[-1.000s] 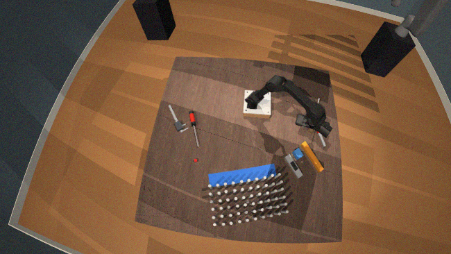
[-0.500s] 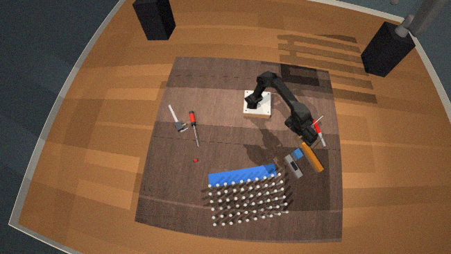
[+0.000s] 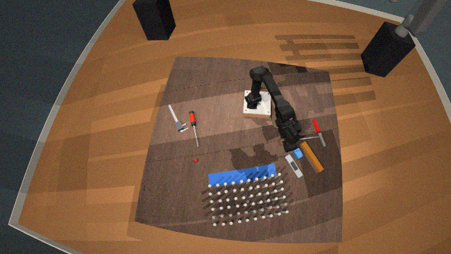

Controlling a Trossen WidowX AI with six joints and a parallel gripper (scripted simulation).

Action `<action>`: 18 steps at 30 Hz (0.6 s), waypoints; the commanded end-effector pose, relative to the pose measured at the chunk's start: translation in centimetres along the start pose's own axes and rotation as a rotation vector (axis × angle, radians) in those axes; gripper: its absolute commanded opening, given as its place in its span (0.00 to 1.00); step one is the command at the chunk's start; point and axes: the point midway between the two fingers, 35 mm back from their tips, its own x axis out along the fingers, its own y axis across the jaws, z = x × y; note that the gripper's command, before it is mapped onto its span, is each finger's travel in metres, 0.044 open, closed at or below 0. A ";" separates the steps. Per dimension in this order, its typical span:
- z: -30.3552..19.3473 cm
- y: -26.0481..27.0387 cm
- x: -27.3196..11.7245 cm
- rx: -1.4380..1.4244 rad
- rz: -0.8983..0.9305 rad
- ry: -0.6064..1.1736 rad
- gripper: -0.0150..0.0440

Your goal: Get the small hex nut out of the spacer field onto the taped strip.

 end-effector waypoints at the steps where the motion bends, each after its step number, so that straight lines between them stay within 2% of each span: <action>1: -2.1 0.1 -0.8 0.120 -0.045 0.032 0.25; 18: -11.3 2.0 -3.9 0.651 -0.241 0.159 0.25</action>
